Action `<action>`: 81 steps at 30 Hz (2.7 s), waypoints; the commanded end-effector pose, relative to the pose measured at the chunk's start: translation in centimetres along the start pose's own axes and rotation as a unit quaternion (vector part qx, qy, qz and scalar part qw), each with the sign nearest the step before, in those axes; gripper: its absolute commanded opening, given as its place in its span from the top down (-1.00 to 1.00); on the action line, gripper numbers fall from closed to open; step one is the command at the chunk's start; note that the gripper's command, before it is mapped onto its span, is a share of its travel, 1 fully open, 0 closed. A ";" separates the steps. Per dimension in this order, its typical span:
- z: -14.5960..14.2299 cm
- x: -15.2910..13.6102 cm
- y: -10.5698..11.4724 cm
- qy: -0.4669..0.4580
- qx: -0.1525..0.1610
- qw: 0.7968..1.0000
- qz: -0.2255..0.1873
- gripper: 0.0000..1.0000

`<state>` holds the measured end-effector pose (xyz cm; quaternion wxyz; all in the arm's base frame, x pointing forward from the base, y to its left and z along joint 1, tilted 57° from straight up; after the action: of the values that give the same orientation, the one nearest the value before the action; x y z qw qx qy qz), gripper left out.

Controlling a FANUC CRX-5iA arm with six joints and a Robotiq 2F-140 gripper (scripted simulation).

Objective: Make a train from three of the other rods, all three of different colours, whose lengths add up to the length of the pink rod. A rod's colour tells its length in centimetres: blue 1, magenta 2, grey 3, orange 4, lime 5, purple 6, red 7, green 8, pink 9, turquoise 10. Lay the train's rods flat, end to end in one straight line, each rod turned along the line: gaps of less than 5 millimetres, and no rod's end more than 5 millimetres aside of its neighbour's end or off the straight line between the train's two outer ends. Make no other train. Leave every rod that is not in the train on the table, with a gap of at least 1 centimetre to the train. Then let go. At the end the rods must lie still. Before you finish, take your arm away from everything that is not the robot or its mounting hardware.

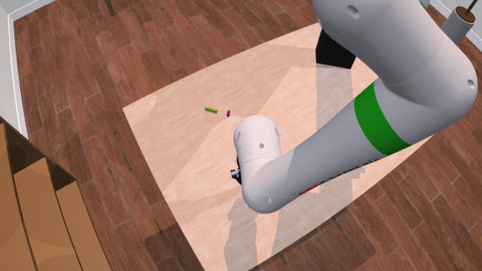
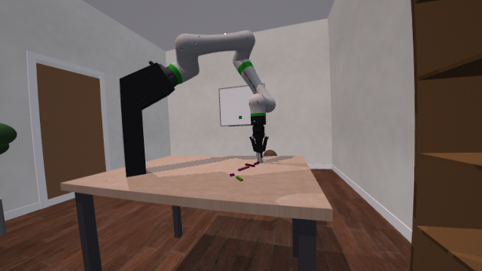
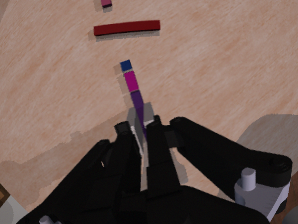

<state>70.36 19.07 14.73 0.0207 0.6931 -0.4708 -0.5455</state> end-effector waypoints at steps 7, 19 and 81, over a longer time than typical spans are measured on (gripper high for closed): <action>0.0 0.0 0.0 0.000 0.000 1.000 0.000 0.90; 0.0 0.0 0.0 0.000 0.000 1.000 0.000 0.75; 0.0 0.0 9.0 0.000 0.000 1.000 0.000 -1.00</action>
<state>64.69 14.07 19.62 0.0208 0.6931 -0.4708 -0.5455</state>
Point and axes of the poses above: the point where the finger pads meet when closed, its own y axis back along the fingers, its own z axis across the jaws, x = y × z, the point moved 4 cm from there along y, back along the fingers, and after that the axes turned 10 degrees about y, right-handed, at the moved point
